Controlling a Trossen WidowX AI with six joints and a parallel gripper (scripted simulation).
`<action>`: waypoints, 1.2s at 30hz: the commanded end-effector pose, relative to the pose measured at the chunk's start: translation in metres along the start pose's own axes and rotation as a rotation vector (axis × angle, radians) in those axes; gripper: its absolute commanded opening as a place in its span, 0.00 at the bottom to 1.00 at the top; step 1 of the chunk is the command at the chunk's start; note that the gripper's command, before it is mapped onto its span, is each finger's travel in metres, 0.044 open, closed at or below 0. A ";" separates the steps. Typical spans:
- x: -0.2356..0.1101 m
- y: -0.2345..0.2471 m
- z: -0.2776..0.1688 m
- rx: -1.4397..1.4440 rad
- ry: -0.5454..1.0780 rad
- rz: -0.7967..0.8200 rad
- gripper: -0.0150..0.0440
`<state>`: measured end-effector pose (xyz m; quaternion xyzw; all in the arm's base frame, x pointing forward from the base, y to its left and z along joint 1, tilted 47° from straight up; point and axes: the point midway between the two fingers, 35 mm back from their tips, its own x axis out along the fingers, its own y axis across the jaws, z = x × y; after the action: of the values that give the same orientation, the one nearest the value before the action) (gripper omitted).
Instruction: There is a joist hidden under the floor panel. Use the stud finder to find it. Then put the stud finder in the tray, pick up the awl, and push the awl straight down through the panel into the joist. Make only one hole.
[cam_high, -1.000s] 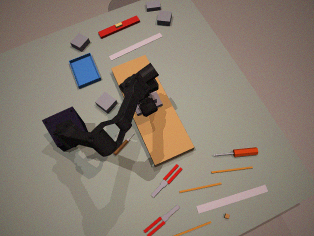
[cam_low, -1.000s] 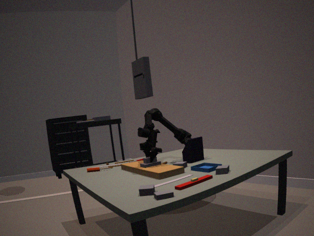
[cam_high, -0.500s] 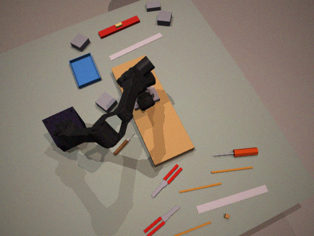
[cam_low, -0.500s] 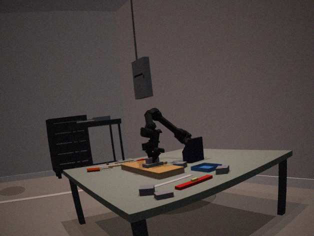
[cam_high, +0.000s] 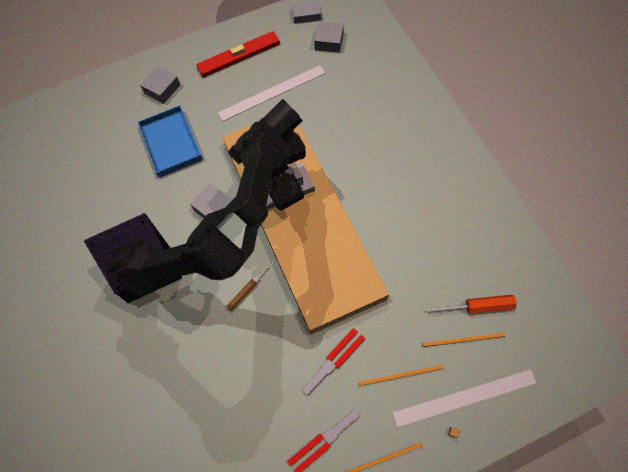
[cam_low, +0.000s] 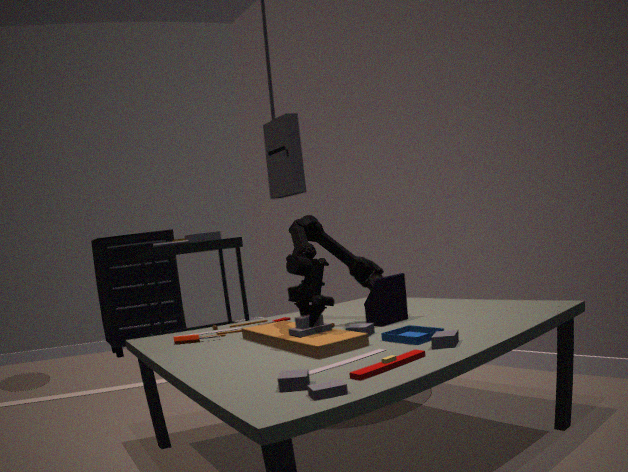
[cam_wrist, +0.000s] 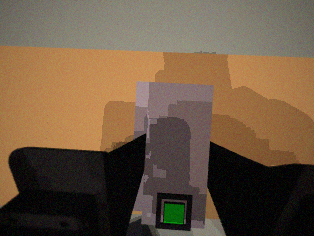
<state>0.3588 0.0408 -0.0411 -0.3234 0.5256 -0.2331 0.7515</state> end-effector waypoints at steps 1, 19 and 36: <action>0.000 0.010 -0.001 -0.002 0.002 0.005 0.25; -0.001 0.044 -0.001 -0.001 0.001 0.007 0.25; -0.002 0.076 -0.001 0.000 0.001 0.009 0.25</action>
<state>0.3593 0.0887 -0.0908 -0.3217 0.5259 -0.2317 0.7525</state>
